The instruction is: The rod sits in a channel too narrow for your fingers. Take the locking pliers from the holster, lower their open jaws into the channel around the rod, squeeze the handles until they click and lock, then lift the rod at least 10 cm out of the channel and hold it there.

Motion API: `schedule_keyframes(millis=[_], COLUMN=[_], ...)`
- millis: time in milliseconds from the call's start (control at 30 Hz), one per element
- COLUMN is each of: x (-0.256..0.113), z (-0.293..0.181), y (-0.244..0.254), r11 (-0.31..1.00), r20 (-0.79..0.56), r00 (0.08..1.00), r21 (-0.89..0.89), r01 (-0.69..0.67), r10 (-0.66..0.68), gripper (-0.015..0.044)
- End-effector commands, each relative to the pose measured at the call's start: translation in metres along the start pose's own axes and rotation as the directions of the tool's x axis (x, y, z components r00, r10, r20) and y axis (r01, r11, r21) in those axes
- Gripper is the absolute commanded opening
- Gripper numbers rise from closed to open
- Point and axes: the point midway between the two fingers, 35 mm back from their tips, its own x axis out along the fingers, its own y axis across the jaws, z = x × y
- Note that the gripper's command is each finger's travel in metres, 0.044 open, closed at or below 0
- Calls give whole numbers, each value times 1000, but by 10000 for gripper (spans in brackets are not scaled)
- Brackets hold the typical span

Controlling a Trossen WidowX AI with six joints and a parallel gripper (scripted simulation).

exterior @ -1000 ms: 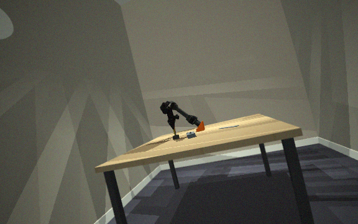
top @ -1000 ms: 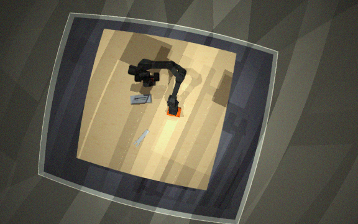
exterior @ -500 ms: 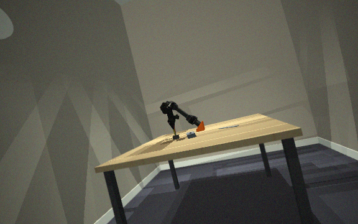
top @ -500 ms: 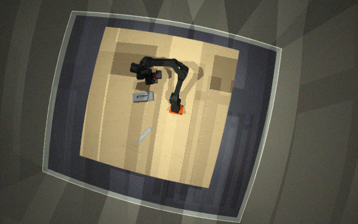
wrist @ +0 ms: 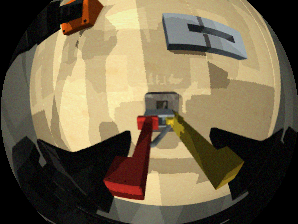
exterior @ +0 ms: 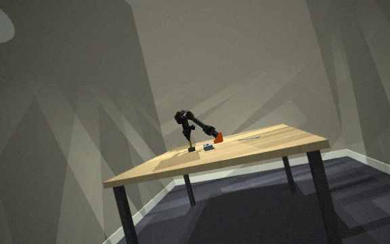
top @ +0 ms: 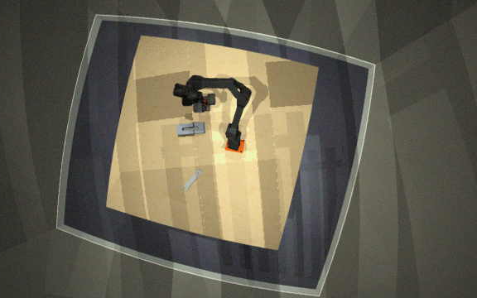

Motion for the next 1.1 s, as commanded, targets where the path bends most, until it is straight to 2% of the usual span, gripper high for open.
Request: schedule_keyframes(millis=[0,1067], x=[0,0], z=[0,0], y=[0,0], r11=[1000,1000], r20=[-2,-2], r00=[1000,1000], r21=[0,0], r01=[3,3], r10=[-3,-3], gripper=[379,336])
